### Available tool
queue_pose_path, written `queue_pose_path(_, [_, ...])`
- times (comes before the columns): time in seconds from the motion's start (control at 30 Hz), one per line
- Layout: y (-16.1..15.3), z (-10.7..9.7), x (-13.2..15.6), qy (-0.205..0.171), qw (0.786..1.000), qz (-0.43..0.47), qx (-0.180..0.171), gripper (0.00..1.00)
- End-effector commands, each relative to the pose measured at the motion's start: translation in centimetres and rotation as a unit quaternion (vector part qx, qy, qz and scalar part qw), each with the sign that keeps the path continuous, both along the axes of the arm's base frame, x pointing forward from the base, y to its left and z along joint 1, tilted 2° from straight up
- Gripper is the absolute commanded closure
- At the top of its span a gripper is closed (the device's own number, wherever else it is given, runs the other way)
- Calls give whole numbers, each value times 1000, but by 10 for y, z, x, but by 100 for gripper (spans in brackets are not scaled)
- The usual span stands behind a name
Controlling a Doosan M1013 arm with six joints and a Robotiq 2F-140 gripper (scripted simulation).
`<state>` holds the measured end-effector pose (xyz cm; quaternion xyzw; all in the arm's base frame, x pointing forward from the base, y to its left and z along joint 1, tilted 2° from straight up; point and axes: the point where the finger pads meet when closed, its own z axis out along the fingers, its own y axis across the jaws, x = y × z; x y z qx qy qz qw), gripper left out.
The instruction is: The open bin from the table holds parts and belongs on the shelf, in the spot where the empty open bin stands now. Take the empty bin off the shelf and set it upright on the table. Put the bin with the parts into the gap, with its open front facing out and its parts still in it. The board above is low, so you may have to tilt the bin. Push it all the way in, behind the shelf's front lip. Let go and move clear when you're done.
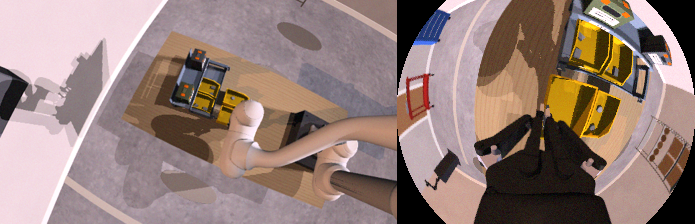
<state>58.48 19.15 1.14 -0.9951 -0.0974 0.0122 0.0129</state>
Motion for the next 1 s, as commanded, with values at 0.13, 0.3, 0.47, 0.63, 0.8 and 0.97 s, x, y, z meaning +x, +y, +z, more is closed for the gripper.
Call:
queue_pose_path(0.13, [4, -27, -2, 2, 1000, -1, 2, 90])
queue_pose_path(0.3, [4, -36, -2, 2, 1000, -1, 2, 90])
queue_pose_path(0.47, [5, -40, -2, 2, 1000, -1, 2, 90])
queue_pose_path(0.63, [5, -42, -2, 2, 1000, -1, 2, 90])
queue_pose_path(0.8, [5, -42, -2, 2, 1000, -1, 2, 90])
queue_pose_path(0.97, [5, -42, -2, 2, 1000, -1, 2, 90])
